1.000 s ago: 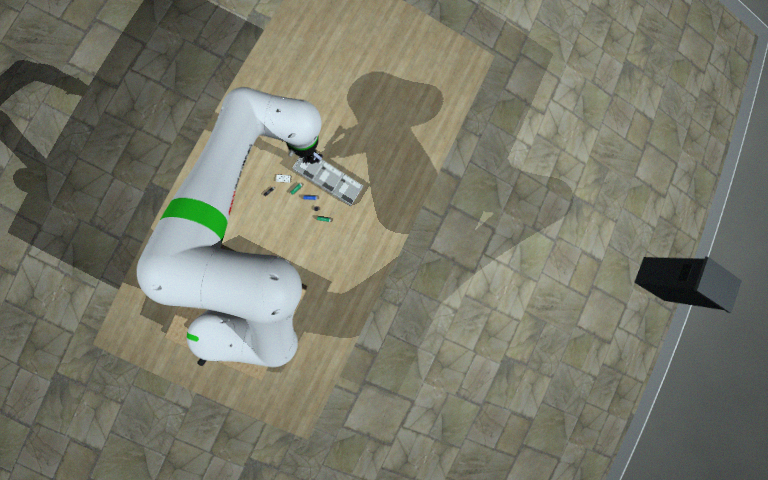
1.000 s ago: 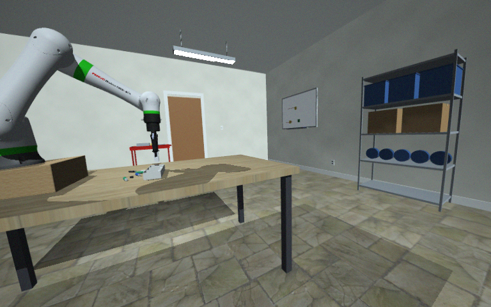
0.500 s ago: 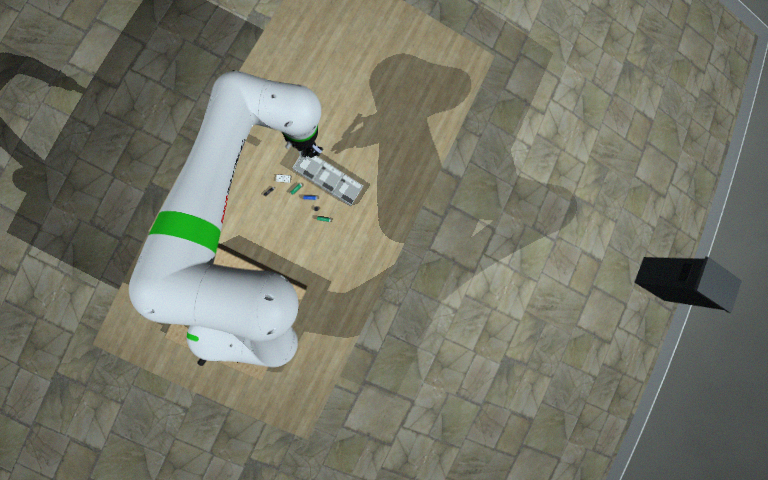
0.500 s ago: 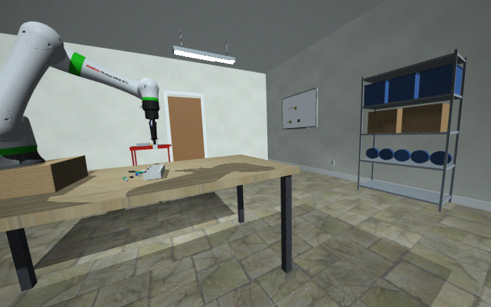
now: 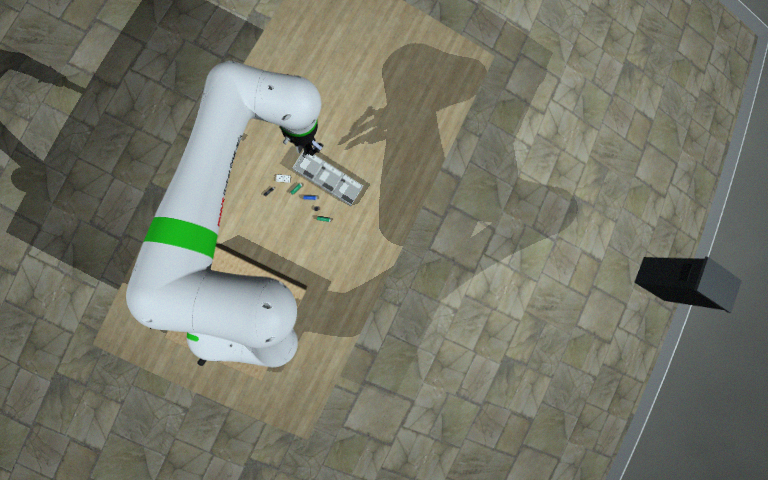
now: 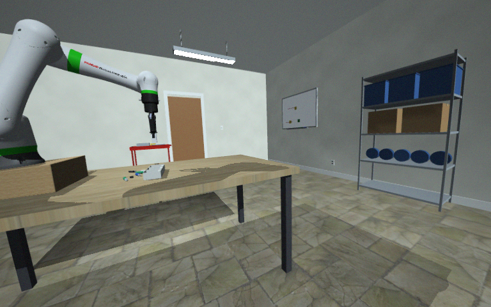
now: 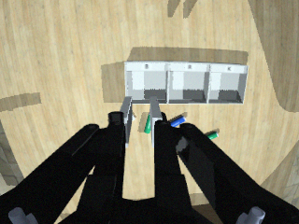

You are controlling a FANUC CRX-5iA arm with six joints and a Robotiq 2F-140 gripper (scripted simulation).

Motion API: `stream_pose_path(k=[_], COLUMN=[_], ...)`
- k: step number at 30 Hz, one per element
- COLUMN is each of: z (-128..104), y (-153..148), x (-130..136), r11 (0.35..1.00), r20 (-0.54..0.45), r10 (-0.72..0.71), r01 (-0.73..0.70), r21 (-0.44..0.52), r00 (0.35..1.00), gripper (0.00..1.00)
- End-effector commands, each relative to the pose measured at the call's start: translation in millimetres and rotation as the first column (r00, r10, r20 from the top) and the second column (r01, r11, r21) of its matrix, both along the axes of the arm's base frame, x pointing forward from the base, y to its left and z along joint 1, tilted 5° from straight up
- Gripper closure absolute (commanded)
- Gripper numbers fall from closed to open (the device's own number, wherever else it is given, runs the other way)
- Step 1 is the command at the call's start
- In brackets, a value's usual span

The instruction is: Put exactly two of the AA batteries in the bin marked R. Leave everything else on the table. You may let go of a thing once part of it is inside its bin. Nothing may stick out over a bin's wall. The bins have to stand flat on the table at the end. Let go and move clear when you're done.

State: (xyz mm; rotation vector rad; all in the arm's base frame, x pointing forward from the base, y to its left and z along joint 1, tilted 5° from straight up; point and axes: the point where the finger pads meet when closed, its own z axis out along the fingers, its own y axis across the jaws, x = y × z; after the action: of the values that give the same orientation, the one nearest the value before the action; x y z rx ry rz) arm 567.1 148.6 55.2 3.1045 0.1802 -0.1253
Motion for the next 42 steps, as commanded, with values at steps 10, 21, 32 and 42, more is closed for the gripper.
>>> stream_pose_path(k=[10,21,32,42], z=[-56,-101,-101,-101], y=[-17,-31,-31,-30], x=[-57,-106,-104,-103], r11=[0.973,0.973,0.973,0.973], r20=[0.010,0.010,0.010,0.010], r10=[-0.231,-0.231,-0.231,-0.231], r01=[0.231,0.231,0.231,0.231], r21=[-0.017,-0.017,-0.017,-0.017], r00=[0.973,0.973,0.973,0.973], gripper=[0.83,0.83,0.83,0.83])
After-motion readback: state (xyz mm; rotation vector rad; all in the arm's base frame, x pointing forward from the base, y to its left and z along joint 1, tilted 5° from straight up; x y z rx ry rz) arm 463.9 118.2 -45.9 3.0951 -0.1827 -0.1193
